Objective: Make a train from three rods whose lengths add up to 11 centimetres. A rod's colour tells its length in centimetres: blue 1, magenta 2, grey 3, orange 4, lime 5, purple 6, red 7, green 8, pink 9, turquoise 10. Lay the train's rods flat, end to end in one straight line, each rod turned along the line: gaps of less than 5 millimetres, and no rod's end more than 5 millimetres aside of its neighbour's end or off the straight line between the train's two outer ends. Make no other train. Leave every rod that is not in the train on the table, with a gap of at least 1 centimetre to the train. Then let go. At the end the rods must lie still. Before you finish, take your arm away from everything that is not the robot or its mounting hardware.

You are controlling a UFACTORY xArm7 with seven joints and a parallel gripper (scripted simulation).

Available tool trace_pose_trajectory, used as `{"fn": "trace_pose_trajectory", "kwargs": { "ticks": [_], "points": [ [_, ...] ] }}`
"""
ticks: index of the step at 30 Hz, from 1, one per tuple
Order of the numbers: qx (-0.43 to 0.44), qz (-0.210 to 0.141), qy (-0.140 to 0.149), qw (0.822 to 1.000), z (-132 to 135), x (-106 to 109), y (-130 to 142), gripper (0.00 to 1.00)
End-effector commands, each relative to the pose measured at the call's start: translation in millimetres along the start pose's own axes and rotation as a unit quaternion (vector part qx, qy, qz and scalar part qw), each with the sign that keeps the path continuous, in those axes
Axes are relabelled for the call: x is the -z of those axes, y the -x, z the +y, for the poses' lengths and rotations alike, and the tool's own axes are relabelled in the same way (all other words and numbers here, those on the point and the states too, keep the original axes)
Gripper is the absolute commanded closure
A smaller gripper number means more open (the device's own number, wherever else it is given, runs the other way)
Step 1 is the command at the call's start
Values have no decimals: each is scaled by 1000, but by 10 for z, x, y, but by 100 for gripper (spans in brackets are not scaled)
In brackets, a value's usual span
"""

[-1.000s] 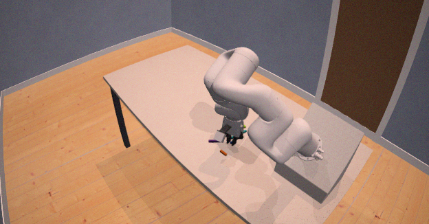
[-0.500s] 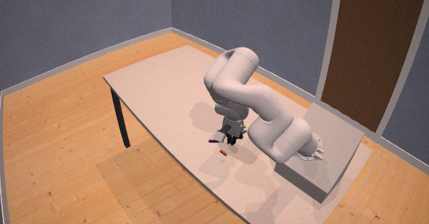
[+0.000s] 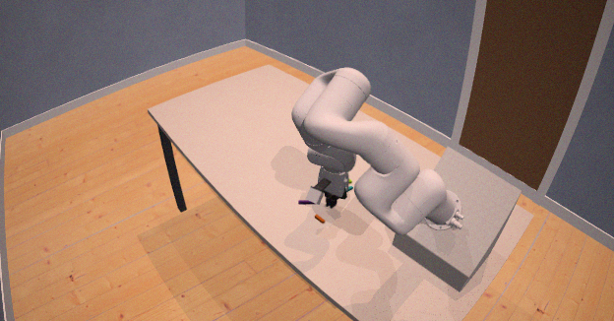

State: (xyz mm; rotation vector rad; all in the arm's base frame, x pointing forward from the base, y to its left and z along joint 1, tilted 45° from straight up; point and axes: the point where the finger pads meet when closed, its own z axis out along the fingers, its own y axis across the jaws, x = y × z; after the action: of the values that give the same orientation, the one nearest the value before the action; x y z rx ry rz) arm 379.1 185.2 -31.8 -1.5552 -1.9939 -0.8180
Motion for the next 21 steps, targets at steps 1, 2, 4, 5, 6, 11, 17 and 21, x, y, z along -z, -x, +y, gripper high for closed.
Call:
{"fn": "trace_pose_trajectory", "kwargs": {
  "ticks": [1,2,4,5,6,11,17,21],
  "points": [
    [0,-1,2,1000,12,13,11,96],
    [0,-1,2,1000,12,13,11,96],
    [0,-1,2,1000,12,13,11,96],
    [0,-1,2,1000,12,13,11,96],
    [0,-1,2,1000,12,13,11,96],
    [0,-1,2,1000,12,13,11,96],
    [0,-1,2,1000,12,13,11,96],
    [0,-1,2,1000,12,30,11,96]
  ]
}}
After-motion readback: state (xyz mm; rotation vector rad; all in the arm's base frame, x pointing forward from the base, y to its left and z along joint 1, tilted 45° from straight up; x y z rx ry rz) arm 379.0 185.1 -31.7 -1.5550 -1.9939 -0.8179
